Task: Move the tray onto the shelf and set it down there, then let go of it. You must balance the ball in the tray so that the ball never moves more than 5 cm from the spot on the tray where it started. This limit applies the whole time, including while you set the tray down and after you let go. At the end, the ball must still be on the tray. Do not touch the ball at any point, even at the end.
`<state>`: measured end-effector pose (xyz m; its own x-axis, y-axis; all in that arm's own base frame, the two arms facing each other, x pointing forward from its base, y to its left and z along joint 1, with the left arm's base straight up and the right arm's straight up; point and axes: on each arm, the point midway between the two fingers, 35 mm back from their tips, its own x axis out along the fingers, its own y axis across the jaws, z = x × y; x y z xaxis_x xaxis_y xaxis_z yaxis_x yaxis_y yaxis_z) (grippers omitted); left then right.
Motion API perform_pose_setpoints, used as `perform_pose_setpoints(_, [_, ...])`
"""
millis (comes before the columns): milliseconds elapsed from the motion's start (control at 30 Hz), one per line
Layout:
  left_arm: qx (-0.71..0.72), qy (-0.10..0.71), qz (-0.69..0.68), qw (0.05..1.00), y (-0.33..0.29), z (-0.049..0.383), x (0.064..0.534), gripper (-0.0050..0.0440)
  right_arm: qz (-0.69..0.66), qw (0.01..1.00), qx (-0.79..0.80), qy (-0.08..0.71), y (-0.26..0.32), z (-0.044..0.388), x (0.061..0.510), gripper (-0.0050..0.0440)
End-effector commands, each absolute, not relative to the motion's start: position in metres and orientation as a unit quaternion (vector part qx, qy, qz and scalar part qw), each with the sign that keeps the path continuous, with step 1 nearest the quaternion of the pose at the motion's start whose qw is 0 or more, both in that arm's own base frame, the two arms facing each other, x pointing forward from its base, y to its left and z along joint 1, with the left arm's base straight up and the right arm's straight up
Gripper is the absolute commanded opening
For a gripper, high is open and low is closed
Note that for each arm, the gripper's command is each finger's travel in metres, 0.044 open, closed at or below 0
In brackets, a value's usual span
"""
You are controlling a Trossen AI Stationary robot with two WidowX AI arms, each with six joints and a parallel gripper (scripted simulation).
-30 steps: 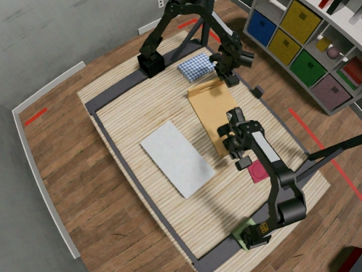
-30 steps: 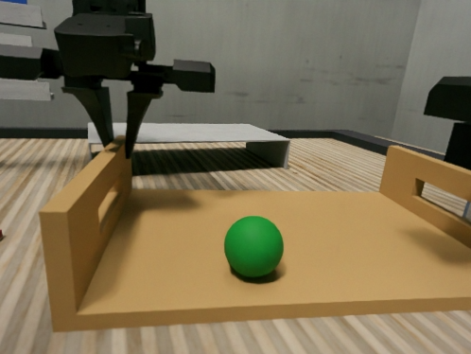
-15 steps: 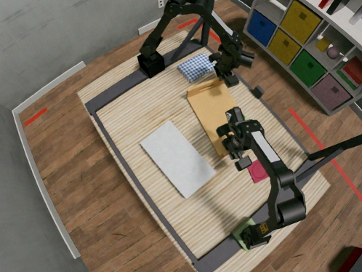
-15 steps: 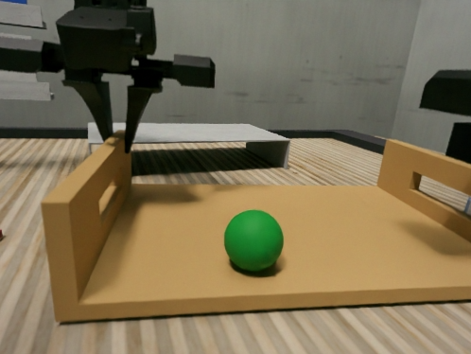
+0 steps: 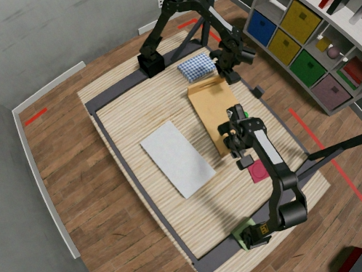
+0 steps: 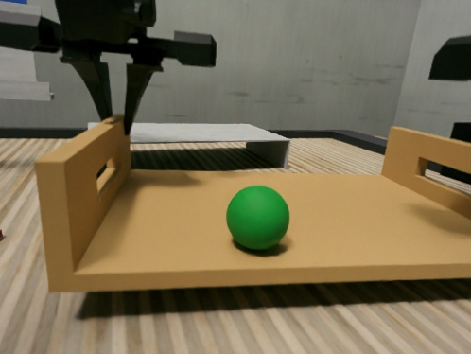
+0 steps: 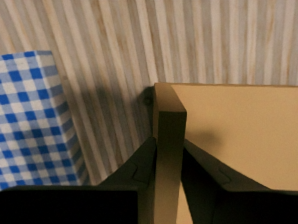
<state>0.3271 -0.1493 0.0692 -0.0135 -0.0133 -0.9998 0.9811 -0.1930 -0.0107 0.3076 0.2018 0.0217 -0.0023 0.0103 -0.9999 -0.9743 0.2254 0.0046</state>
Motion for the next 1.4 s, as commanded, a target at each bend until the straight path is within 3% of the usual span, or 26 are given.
perform_pose_setpoints(0, [0.552, 0.416, -0.544, 0.476, -0.155, 0.101, 0.334, 0.0061, 0.446, 0.585, -0.437, 0.517, 0.211, 0.057, 0.319, 0.0059])
perform_pose_setpoints(1367, [0.560, 0.421, -0.533, 0.474, -0.156, 0.146, 0.333, 0.0061, 0.438, 0.585, -0.443, 0.519, 0.214, 0.098, 0.317, 0.0059])
